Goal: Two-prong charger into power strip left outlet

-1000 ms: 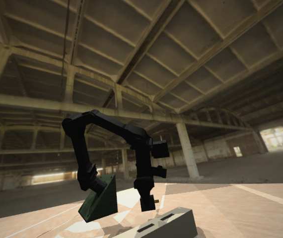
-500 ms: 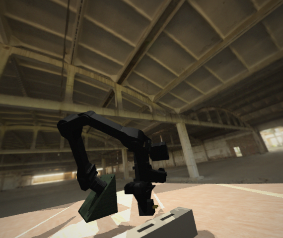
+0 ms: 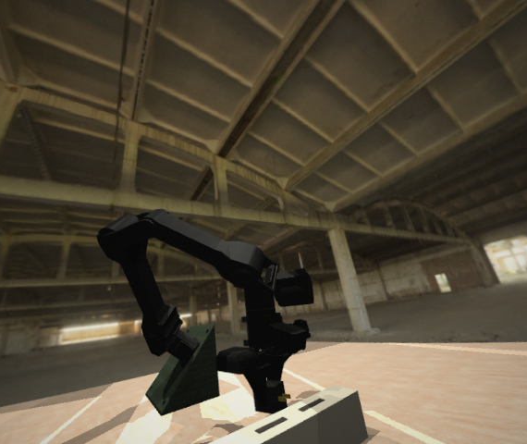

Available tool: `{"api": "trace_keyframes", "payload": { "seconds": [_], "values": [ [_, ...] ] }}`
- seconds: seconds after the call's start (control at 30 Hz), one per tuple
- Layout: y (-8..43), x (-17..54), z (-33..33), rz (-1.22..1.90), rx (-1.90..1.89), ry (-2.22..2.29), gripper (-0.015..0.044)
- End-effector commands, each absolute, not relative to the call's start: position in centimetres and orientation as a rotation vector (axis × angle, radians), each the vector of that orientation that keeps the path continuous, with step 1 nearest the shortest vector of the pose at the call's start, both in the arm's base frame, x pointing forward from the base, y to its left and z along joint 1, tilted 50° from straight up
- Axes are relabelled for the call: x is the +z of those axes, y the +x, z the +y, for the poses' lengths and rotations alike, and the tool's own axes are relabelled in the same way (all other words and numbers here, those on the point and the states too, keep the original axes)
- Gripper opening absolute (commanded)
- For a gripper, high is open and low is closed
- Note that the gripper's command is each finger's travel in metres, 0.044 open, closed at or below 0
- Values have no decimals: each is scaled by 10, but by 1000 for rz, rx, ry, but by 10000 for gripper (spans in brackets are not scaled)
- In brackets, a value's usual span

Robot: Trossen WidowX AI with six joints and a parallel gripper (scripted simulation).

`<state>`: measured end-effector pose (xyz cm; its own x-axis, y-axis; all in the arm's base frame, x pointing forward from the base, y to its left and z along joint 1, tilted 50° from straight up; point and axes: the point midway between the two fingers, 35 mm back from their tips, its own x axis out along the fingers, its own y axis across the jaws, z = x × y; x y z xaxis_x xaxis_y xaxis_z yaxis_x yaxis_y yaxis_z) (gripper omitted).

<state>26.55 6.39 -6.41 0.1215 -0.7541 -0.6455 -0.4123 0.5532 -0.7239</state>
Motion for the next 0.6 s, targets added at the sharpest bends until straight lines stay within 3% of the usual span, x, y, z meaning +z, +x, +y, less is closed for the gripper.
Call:
{"api": "trace_keyframes", "payload": {
  "seconds": [0.0,0.57],
  "values": [
    [269,-61,60,1474,-384,-985,0],
    [280,-58,52,1417,-512,-829,0]
  ]
}}
